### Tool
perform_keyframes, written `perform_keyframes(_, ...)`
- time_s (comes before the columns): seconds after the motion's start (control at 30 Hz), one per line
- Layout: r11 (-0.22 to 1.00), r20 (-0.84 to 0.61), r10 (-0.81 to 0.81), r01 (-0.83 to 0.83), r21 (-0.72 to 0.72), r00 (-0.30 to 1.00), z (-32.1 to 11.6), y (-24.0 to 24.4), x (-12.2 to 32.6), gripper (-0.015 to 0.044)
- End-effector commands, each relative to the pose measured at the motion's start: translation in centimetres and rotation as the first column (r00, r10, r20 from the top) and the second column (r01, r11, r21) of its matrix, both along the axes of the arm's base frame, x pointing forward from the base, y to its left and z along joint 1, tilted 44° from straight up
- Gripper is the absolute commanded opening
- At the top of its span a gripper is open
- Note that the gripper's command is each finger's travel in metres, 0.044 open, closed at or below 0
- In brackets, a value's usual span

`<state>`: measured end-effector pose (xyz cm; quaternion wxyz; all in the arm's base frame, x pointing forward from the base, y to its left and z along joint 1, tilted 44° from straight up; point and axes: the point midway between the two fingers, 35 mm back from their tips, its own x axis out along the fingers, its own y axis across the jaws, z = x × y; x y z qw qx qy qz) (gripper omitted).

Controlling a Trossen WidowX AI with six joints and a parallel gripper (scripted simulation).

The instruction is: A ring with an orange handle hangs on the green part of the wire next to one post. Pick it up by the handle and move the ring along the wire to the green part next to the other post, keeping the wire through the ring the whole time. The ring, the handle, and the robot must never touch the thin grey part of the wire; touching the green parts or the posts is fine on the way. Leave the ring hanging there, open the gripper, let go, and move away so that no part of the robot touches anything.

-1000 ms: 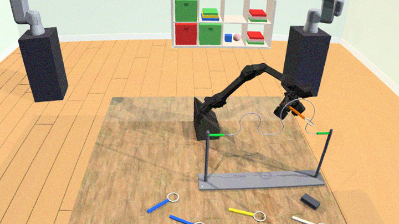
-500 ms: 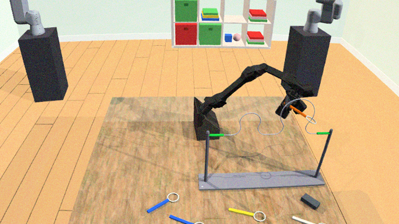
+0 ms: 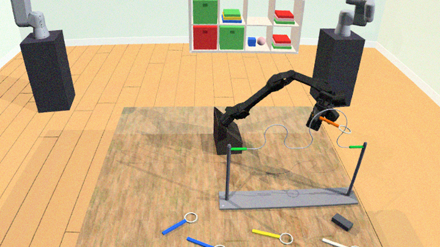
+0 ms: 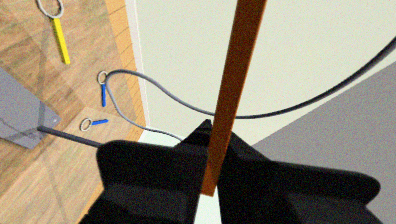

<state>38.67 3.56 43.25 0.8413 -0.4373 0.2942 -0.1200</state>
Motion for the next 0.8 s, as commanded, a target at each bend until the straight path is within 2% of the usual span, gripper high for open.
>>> perform_keyframes(0.0, 0.998, 0.008, -0.004, 0.004, 0.058, 1.0, -0.04, 0.02, 0.14, -0.015)
perform_keyframes(0.77, 0.947, 0.034, -0.015, 0.004, 0.322, 0.999, -0.74, 0.67, 0.2, -0.015)
